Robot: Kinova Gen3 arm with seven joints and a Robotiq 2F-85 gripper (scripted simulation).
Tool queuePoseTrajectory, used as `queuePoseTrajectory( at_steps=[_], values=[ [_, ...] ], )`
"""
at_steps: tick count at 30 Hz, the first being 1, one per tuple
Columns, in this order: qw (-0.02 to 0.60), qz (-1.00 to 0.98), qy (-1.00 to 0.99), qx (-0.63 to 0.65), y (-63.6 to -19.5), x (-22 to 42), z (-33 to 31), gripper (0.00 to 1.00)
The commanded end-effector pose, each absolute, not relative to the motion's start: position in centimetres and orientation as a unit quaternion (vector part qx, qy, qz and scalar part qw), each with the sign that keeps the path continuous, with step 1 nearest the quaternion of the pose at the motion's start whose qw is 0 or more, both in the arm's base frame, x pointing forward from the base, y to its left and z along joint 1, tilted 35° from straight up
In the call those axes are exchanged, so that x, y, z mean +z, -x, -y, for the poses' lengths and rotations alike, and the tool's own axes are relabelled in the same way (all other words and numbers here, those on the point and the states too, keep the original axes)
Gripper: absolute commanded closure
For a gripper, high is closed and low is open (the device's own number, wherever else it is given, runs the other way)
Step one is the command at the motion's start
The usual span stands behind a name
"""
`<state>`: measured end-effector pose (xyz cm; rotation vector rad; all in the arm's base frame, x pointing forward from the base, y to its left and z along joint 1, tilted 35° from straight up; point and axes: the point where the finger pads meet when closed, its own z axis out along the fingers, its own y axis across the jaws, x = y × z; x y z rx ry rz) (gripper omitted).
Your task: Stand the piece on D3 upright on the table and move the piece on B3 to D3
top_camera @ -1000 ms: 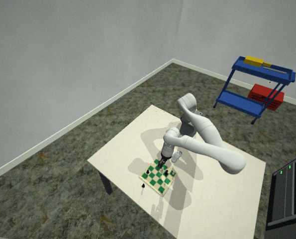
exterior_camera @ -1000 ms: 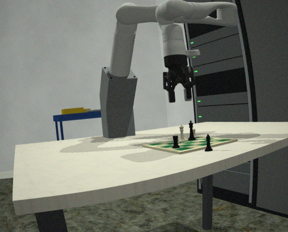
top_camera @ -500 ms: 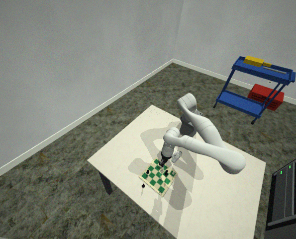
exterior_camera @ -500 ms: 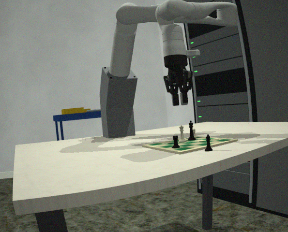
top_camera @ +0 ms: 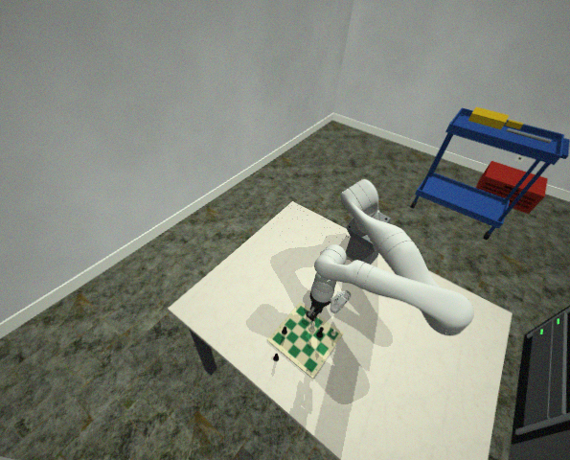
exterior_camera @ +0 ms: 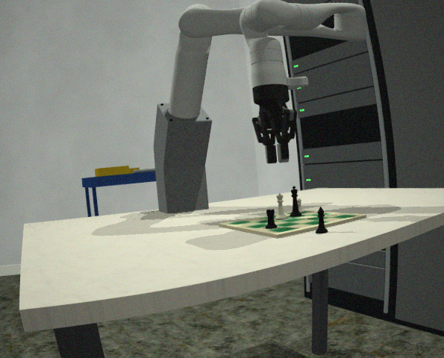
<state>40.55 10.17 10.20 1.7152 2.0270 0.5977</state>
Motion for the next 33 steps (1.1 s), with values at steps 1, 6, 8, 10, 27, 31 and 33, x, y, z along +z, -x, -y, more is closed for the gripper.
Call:
queuePoseTrajectory(
  at_steps=[1,6,8,10,27,31,33],
  values=[
    [0.208,-0.728,-0.616,0.215,-40.6,10.2,-10.2,0.59],
    [0.208,-0.728,-0.616,0.215,-40.6,10.2,-10.2,0.59],
    [0.208,-0.728,-0.616,0.215,-40.6,10.2,-10.2,0.59],
    [0.208,-0.728,-0.616,0.215,-40.6,10.2,-10.2,0.59],
    [0.208,-0.728,-0.616,0.215,-40.9,9.7,-10.2,0.59],
    [0.208,-0.728,-0.616,0.215,-41.2,9.3,-10.2,0.59],
    [0.208,-0.728,-0.616,0.215,-41.3,9.2,-10.2,0.59]
  ],
)
